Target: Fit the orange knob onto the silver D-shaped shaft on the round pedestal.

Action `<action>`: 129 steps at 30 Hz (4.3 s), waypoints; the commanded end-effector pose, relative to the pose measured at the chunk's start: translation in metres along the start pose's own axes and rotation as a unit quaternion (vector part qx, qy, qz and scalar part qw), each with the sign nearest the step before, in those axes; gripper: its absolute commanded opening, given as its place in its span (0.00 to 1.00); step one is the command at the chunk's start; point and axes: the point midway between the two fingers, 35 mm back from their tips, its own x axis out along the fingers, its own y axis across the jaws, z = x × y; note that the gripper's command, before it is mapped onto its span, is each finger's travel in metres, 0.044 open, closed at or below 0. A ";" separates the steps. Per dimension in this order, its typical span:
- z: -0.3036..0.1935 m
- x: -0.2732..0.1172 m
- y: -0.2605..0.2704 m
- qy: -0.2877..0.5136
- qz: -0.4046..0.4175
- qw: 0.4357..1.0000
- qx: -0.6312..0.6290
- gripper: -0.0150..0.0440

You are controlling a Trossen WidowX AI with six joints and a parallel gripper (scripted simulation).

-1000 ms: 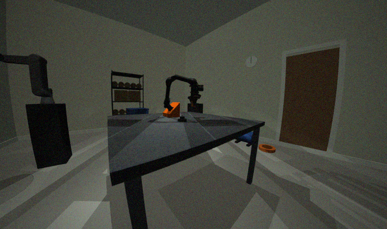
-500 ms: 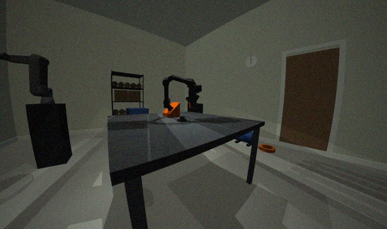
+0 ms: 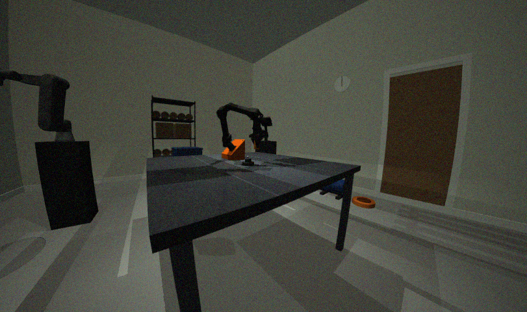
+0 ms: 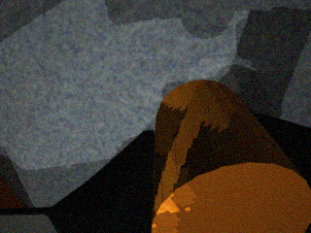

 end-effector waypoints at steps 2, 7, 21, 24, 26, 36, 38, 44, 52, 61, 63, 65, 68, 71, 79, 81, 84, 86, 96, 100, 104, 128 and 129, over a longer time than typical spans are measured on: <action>-0.014 0.002 -0.007 0.000 -0.006 1.000 0.000 0.25; -0.029 0.007 -0.014 0.002 -0.007 1.000 0.001 0.25; -0.069 0.021 -0.025 0.011 -0.007 1.000 0.002 0.25; -0.072 0.023 -0.026 0.012 -0.007 1.000 0.003 0.25; -0.072 0.023 -0.026 0.012 -0.007 1.000 -0.005 0.25; -0.074 0.023 -0.028 0.013 -0.006 0.992 -0.127 0.25; -0.074 0.023 -0.029 0.013 -0.006 0.988 -0.156 0.25; -0.074 0.023 -0.030 0.013 -0.005 0.973 -0.230 0.25; -0.073 0.033 -0.030 0.013 -0.005 0.972 -0.233 0.25; -0.073 0.047 -0.029 0.014 -0.005 0.973 -0.232 0.25; -0.073 0.044 -0.029 0.014 -0.005 0.973 -0.230 0.25; -0.073 0.044 -0.028 0.014 -0.005 0.973 -0.230 0.25; -0.072 0.044 -0.028 0.014 -0.005 0.973 -0.230 0.25; -0.073 0.045 -0.027 0.014 -0.005 0.973 -0.230 0.25; -0.075 0.045 -0.027 0.014 -0.005 0.973 -0.230 0.25; -0.074 0.045 -0.028 0.014 -0.005 0.973 -0.230 0.25; -0.074 0.045 -0.029 0.014 -0.005 0.973 -0.230 0.25; -0.073 0.045 -0.029 0.014 -0.005 0.973 -0.230 0.25; -0.073 0.050 -0.027 0.014 -0.005 0.973 -0.230 0.25; -0.073 0.051 -0.027 0.014 -0.005 0.973 -0.230 0.25; -0.074 0.055 -0.027 0.014 -0.005 0.973 -0.229 0.25; -0.074 0.065 -0.027 0.011 -0.003 0.974 -0.226 0.43; -0.074 0.065 -0.027 0.011 -0.003 0.974 -0.226 0.48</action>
